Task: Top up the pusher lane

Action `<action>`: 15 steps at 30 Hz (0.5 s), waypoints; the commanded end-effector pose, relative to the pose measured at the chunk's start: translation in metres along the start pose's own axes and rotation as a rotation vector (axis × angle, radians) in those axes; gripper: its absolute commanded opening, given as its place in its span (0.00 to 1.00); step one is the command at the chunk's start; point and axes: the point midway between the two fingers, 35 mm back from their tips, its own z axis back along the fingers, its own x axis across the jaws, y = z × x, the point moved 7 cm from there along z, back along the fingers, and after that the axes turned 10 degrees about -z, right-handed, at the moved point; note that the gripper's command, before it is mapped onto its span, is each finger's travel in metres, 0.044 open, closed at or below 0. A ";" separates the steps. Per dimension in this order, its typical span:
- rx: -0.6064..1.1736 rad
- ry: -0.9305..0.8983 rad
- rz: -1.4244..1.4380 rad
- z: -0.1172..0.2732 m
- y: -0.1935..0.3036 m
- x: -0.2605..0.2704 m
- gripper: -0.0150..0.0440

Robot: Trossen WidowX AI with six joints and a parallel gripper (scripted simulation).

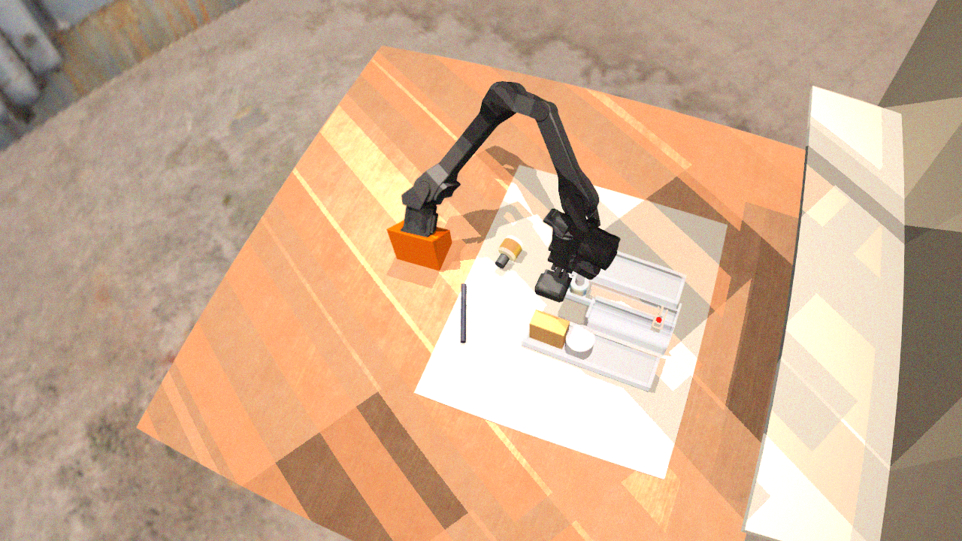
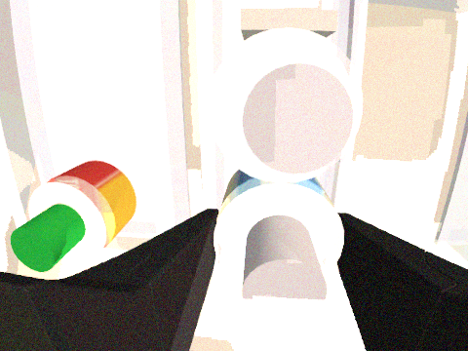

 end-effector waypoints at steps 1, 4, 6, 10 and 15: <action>-0.005 -0.007 0.003 0.000 0.000 0.001 0.25; -0.005 -0.007 0.003 0.000 0.001 0.001 0.25; -0.005 -0.007 0.003 0.000 0.001 0.000 0.25; -0.005 -0.007 0.003 0.000 0.002 0.000 0.25; -0.005 -0.007 0.003 0.000 0.002 0.000 0.25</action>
